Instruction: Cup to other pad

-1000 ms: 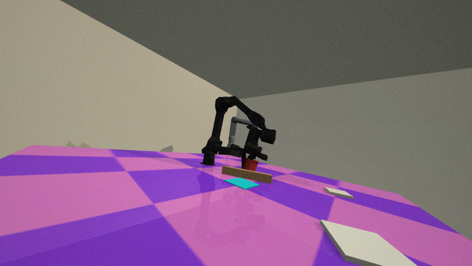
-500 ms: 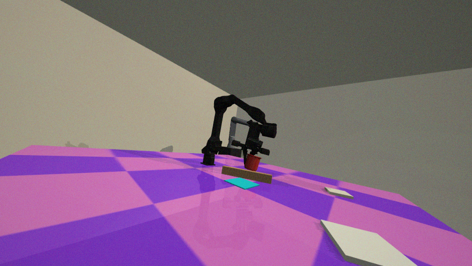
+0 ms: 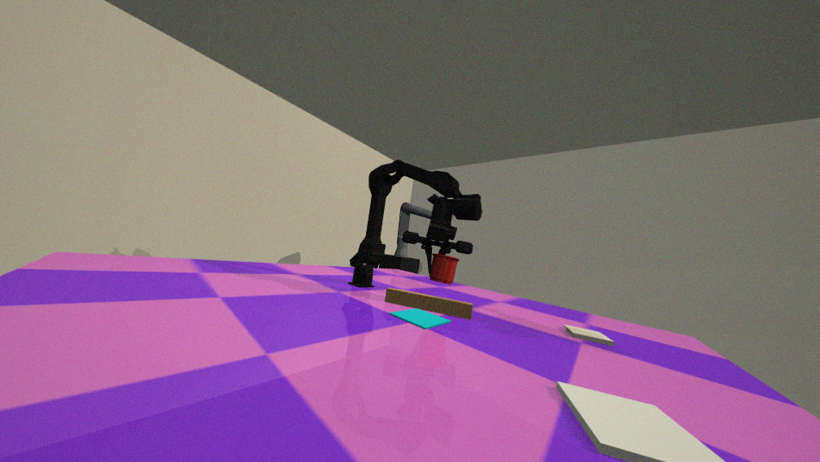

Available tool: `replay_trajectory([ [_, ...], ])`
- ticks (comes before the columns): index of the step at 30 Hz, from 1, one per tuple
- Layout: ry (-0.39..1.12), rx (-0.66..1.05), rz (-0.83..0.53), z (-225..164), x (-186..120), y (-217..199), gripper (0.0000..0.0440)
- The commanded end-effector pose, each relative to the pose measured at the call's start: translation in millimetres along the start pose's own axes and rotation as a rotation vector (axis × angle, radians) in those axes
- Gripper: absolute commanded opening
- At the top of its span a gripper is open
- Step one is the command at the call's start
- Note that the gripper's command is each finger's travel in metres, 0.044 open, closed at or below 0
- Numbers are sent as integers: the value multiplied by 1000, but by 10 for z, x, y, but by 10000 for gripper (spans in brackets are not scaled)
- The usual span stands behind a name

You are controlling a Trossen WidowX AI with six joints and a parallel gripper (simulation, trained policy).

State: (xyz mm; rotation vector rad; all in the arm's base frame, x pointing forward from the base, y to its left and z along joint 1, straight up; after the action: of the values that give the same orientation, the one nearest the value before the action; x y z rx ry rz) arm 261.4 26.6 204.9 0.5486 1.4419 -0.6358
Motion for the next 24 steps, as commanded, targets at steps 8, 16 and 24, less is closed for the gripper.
replay_trajectory([
  [8, -63, 97, 61, 296, -148, -97, 0],
  [16, -111, 158, 84, 549, -112, -198, 0],
  [24, -146, 213, 94, 784, 12, -311, 0],
])
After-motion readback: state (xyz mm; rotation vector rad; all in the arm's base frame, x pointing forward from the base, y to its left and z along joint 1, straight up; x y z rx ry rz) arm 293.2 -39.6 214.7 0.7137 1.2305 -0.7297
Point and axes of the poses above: the point midway between the two fingers, 35 mm back from their tips, its own x axis out along the fingers, its own y axis across the jaws, z = x × y, the point moved 8 cm from there along -x, back along the fingers, and after that the axes turned 11 degrees about -x, right-handed, at the moved point
